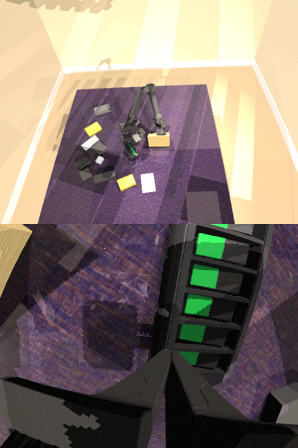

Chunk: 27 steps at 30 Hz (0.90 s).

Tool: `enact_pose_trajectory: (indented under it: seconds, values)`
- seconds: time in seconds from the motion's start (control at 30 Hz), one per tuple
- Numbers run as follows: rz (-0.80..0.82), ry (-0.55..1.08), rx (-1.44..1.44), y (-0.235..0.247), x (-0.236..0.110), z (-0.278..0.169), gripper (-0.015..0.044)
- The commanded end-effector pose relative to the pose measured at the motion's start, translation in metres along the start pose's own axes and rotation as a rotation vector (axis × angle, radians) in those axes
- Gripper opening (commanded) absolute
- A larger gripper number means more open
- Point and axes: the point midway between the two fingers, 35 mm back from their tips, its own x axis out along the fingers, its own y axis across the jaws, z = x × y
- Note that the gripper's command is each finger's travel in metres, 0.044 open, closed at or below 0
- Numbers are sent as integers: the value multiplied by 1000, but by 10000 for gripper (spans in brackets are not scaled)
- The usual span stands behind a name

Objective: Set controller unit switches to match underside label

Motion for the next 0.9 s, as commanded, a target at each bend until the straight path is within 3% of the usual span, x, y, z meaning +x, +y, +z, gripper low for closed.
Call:
enact_pose_trajectory:
  seconds: [0.0,0.3,0.87]
  values:
    - [61,-16,-4,-21,-2,22,0]
    - [230,23,7,-53,-3,85,0]
    - [232,24,7,-50,16,86,0]
